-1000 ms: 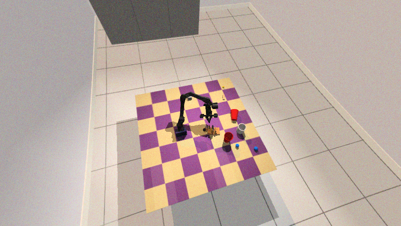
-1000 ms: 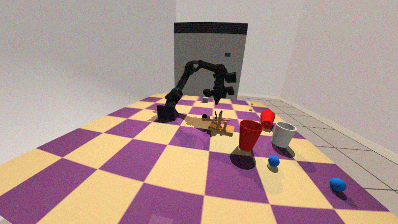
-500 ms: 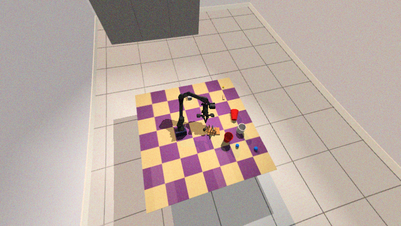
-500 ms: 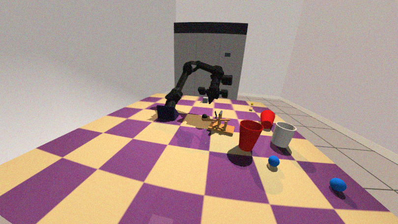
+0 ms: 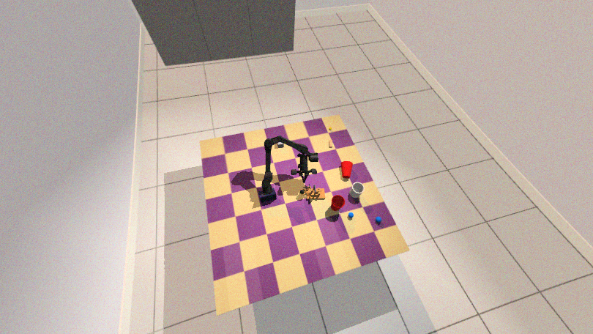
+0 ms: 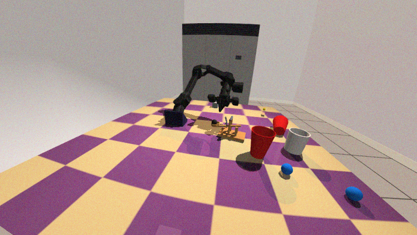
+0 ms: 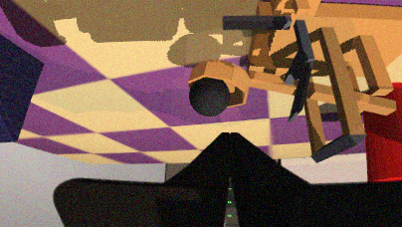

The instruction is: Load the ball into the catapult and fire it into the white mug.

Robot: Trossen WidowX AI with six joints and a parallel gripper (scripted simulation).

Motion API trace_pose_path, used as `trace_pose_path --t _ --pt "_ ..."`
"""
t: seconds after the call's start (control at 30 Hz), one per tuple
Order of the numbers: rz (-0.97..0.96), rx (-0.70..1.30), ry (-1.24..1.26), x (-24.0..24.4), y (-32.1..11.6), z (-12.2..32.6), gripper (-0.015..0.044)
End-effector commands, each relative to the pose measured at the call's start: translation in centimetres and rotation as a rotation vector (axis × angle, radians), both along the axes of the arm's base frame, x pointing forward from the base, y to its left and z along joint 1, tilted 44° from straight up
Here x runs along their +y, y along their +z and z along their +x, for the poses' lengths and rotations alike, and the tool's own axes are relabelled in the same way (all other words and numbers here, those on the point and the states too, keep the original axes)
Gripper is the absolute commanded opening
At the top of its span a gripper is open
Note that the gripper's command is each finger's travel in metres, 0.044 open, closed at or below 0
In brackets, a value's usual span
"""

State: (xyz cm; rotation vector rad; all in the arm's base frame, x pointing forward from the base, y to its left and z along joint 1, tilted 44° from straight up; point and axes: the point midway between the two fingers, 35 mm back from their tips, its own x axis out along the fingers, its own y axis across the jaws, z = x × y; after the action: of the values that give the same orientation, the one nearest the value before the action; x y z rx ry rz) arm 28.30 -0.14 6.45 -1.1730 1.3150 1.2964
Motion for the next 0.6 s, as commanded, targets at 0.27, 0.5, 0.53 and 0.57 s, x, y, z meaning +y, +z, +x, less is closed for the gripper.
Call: trace_pose_path --t 0.27,0.5,0.53,0.57 --pt "0.001 0.011 -0.002 1.4 -1.8 -0.2 0.0000" --pt "0.001 0.011 -0.002 2.2 -2.6 -0.3 0.0000" --pt "0.001 0.011 -0.002 2.3 -2.7 -0.3 0.0000" --pt "0.001 0.011 -0.002 2.4 -2.9 -0.3 0.0000"
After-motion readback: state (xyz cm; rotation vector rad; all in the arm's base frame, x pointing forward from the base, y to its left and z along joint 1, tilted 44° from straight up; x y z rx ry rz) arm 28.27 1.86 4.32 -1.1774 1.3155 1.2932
